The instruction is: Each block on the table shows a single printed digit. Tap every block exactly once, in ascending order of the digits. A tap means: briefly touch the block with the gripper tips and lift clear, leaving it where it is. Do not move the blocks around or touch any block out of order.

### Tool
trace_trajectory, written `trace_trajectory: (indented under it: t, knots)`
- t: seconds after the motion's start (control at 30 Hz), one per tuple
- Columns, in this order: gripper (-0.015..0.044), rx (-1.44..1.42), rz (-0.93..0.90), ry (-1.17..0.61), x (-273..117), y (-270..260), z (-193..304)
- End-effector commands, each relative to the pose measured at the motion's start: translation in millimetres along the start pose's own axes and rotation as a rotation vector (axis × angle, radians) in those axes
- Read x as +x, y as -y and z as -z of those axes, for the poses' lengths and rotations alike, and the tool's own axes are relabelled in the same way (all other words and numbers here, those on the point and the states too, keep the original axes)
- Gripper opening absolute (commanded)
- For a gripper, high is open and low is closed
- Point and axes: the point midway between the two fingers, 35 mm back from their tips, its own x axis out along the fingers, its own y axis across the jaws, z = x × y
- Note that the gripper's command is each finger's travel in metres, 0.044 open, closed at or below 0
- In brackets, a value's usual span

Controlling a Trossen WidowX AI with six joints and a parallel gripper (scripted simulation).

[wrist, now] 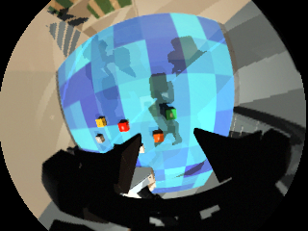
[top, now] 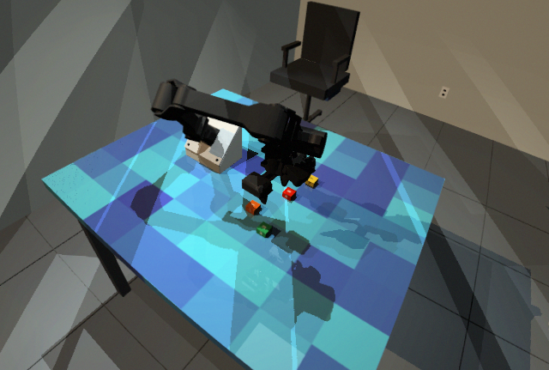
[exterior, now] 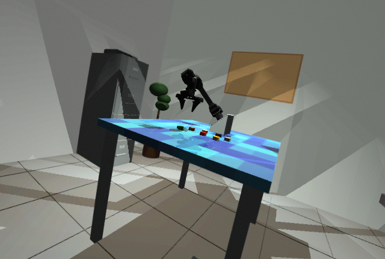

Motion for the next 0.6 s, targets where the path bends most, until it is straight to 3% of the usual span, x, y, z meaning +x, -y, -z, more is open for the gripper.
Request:
trace_trajectory:
  t: [0.0, 0.13, 0.37, 0.43, 0.57]
  knots:
    - [0.04, -0.045, -0.011, -0.008, 0, -70, 9]
    - [0.04, -0.044, -0.002, -0.01, 1, -132, 28]
    - [0.04, -0.044, -0.001, -0.01, 1, -135, 30]
    - [0.0348, -0.04, -0.002, -0.012, 13, -136, 29]
    - [0.0242, -0.039, 0.0, -0.012, 73, -135, 30]
